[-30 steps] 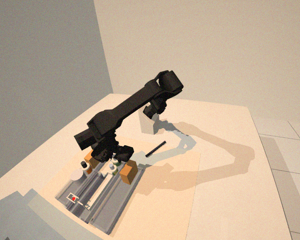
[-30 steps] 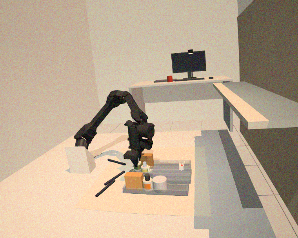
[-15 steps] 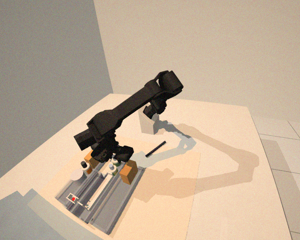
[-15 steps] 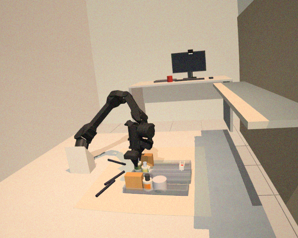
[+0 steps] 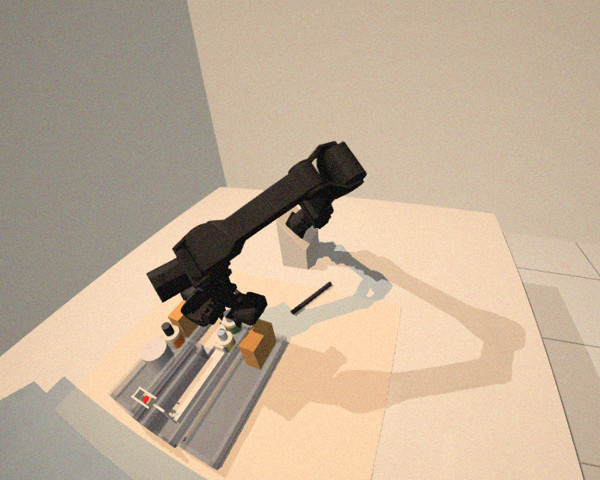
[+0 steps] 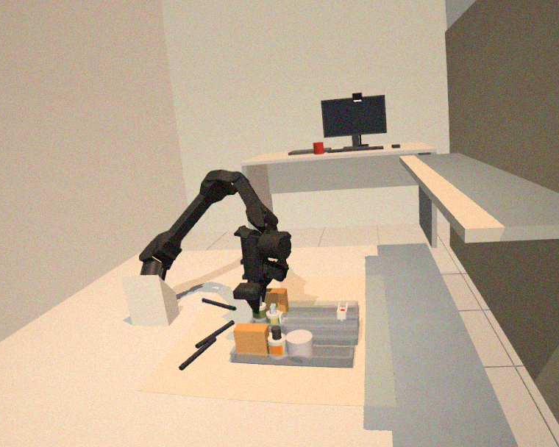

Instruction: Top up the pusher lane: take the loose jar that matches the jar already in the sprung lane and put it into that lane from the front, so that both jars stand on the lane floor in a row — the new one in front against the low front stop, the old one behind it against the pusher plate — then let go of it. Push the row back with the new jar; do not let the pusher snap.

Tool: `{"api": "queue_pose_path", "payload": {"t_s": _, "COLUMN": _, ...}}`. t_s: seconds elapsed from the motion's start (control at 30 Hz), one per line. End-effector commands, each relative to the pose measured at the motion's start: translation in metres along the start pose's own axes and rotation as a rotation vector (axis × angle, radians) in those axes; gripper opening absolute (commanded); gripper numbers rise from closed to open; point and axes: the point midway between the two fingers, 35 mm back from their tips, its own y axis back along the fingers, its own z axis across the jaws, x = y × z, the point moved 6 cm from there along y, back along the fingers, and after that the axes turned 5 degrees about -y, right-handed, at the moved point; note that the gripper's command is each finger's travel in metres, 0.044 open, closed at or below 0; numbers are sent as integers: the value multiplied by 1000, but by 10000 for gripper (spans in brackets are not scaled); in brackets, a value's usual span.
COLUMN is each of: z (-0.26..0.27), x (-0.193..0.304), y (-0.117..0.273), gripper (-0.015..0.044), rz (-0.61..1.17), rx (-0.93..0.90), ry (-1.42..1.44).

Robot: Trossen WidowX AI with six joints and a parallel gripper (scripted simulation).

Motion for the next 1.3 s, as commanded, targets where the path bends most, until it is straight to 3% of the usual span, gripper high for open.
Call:
{"api": "queue_pose_path", "payload": {"t_s": 0.0, "z": 2, "x": -6, "y": 1, "gripper": 0, "rz": -20, "rx": -9, "ry": 12}}
{"api": "queue_pose_path", "payload": {"t_s": 1.27, "z": 2, "x": -5, "y": -11, "gripper": 0, "rz": -20, "rx": -9, "ry": 12}}
